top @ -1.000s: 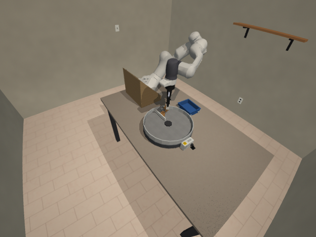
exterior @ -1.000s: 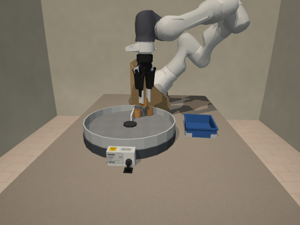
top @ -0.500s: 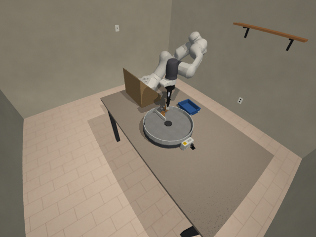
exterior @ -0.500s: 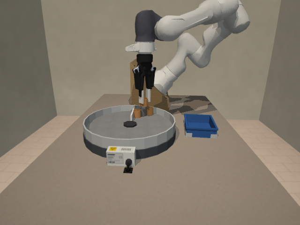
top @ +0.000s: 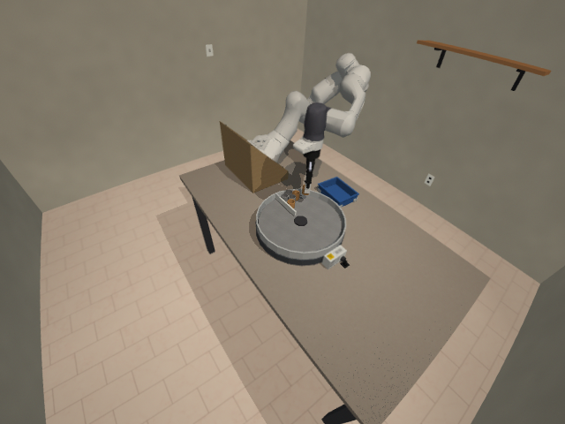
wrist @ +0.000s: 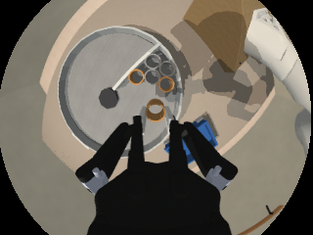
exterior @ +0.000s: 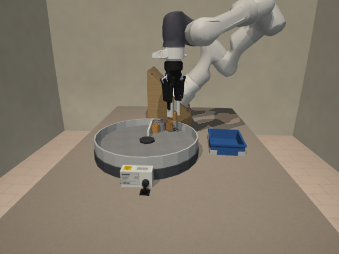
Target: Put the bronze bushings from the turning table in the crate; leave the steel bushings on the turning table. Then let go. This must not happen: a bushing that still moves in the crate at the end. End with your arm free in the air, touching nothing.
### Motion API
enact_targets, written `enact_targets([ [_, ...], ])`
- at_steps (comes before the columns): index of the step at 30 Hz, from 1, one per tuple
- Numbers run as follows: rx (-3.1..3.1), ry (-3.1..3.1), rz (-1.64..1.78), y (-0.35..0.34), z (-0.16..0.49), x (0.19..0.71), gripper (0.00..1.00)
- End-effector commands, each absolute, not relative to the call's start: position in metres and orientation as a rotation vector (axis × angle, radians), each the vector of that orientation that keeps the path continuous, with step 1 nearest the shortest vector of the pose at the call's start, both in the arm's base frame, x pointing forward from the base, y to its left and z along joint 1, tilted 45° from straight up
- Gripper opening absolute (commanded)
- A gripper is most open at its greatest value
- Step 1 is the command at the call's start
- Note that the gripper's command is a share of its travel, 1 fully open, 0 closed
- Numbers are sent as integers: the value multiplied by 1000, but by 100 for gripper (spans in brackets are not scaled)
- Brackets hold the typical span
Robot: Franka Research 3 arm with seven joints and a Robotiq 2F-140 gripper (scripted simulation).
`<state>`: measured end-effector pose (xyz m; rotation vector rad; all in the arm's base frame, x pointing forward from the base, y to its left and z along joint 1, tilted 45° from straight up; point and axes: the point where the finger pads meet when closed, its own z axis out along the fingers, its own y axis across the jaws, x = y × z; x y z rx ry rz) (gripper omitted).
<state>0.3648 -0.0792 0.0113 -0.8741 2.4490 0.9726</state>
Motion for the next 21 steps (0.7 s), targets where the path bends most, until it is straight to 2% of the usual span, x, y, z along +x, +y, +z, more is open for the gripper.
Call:
enact_targets([
  [1,-834,2486,972,-64,30,369,0],
  [3,-834,2486,972,-64,30,369,0],
  [17,-834,2486,972,43,139,393,0],
  [21,-834,2486,972,43,139,393,0],
])
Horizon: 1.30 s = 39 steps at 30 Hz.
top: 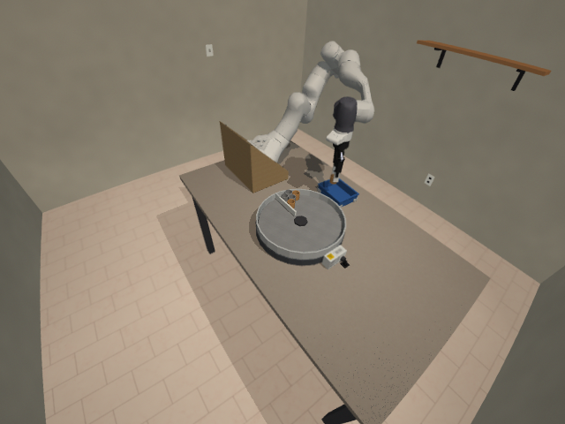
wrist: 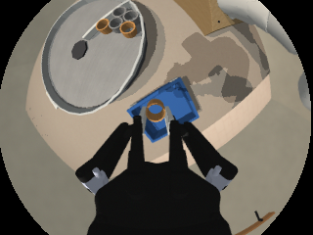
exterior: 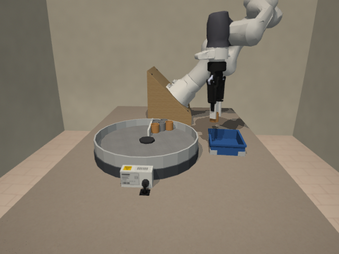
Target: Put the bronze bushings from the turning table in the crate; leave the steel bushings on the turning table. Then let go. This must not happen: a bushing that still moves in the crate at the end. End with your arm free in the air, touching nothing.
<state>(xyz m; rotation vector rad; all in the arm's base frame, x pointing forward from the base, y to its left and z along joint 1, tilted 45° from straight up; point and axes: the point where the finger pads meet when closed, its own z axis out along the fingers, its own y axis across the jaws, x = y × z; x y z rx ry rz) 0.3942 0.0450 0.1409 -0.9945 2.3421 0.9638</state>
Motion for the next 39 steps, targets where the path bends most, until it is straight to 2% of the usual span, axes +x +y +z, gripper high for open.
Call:
enact_targets([
  [1,-834,2486,972,50,146,395,0],
  [10,-834,2486,972,85,182,403,0],
  [39,-834,2486,972,86,183,403,0],
])
